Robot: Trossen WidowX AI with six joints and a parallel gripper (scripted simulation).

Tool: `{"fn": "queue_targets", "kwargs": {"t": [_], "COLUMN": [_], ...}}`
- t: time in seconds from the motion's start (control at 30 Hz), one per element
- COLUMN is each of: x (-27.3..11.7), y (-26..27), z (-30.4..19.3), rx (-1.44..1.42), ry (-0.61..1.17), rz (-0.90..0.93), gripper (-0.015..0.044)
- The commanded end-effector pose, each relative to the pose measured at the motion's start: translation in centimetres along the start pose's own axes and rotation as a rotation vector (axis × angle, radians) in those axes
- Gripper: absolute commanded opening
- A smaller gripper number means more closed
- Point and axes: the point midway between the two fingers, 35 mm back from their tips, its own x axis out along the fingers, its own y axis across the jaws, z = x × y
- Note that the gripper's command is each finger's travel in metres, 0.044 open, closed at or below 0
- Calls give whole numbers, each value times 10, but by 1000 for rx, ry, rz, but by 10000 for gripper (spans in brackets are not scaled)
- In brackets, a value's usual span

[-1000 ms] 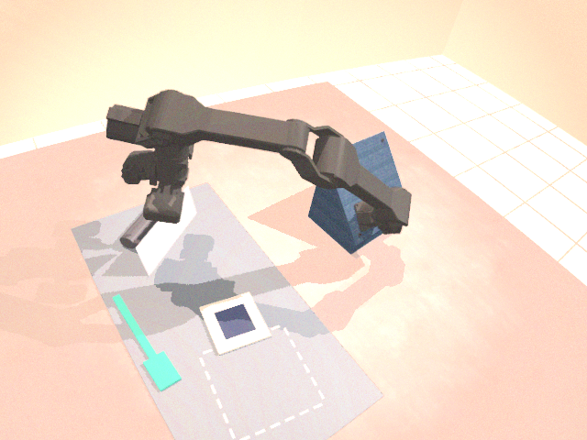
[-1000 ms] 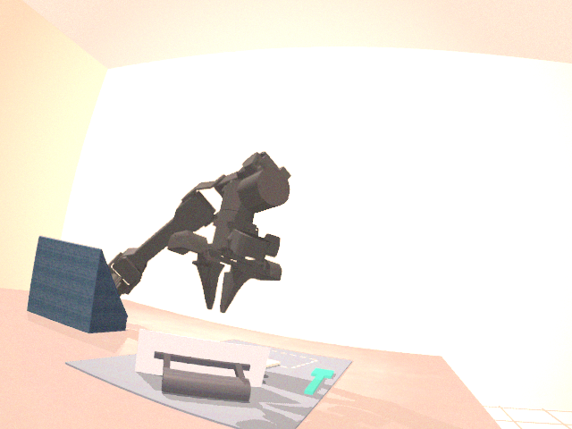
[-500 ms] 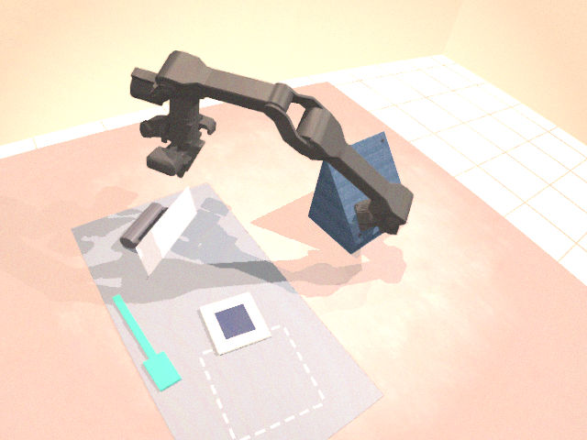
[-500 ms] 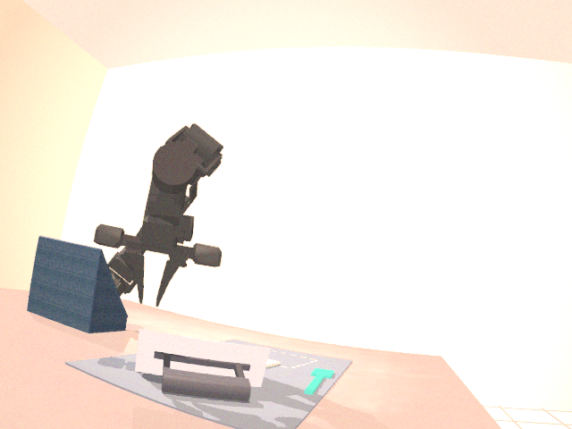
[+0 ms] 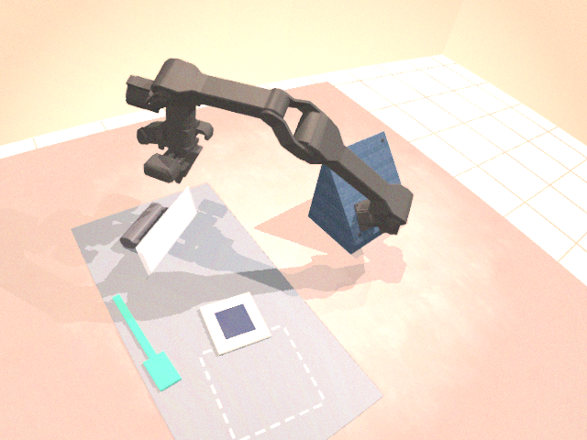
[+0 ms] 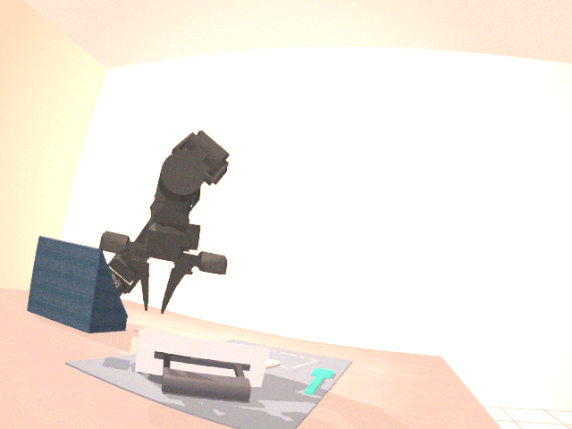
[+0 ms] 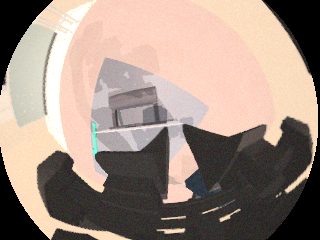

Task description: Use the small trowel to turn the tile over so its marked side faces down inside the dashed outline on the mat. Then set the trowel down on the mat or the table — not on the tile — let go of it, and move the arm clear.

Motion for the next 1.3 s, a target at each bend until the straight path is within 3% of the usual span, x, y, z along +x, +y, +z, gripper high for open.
{"fn": "queue_targets", "kwargs": {"t": [0.0, 1.27], "x": [5, 33], "y": [2, 4], "z": [1, -9], "rx": [8, 24], "ry": [4, 19], "rz": [4, 6], "gripper": [100, 100]}}
